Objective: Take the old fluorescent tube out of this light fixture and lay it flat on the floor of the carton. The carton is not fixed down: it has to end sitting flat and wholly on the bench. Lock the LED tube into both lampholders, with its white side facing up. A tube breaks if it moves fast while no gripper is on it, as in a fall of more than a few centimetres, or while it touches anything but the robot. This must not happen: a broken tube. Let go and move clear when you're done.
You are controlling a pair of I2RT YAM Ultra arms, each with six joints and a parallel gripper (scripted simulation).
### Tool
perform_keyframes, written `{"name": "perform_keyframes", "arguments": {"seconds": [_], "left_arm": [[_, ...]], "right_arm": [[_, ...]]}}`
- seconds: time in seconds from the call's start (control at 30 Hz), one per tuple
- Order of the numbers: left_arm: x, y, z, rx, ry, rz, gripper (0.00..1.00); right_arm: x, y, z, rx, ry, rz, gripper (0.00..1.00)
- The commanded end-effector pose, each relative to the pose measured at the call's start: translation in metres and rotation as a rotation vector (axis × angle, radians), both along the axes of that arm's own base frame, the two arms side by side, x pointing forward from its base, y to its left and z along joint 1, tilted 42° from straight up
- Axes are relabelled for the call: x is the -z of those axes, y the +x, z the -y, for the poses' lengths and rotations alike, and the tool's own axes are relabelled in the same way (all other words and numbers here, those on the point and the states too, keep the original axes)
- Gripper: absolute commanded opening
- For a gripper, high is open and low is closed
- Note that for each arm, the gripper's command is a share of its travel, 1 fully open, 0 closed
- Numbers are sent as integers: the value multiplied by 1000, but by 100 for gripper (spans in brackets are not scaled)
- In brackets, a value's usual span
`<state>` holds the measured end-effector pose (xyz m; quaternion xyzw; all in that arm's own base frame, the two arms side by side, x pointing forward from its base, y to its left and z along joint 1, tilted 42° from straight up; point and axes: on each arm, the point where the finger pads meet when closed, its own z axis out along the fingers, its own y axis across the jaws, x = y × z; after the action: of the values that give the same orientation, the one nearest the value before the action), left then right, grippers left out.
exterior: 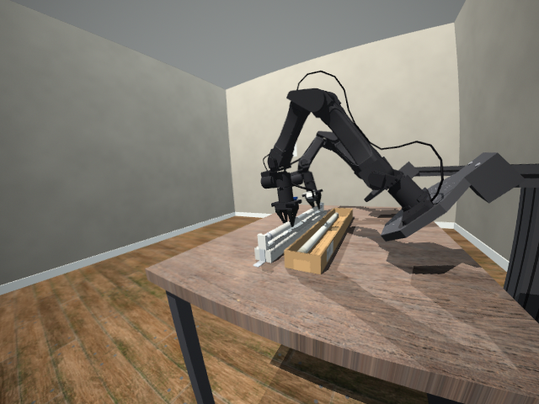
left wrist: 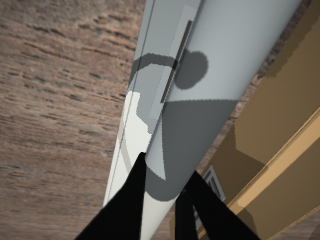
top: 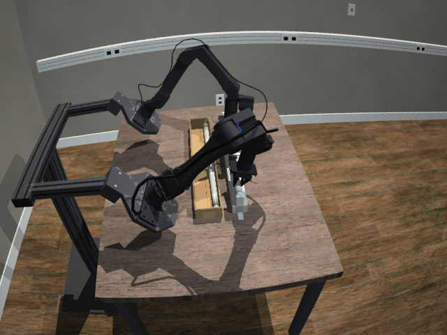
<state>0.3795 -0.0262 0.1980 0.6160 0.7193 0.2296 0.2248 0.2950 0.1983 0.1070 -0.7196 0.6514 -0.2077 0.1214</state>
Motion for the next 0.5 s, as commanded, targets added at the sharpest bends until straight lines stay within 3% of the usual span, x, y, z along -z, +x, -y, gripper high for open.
{"name": "perform_keyframes", "arguments": {"seconds": [0.0,0.1,0.2,0.23,0.47], "left_arm": [[-9,2,0,-1,-19,-23,11],[-10,2,0,2,-23,-52,11],[-19,9,-1,-2,-20,-3,11],[-11,3,1,6,-23,-63,11],[-13,5,0,14,-29,-123,11]], "right_arm": [[-9,3,-6,13,31,-30,11],[-9,3,-6,18,29,-61,11],[-16,9,-12,12,47,-13,11],[-9,4,-6,21,30,-75,11],[-10,5,-7,23,23,-139,11]]}}
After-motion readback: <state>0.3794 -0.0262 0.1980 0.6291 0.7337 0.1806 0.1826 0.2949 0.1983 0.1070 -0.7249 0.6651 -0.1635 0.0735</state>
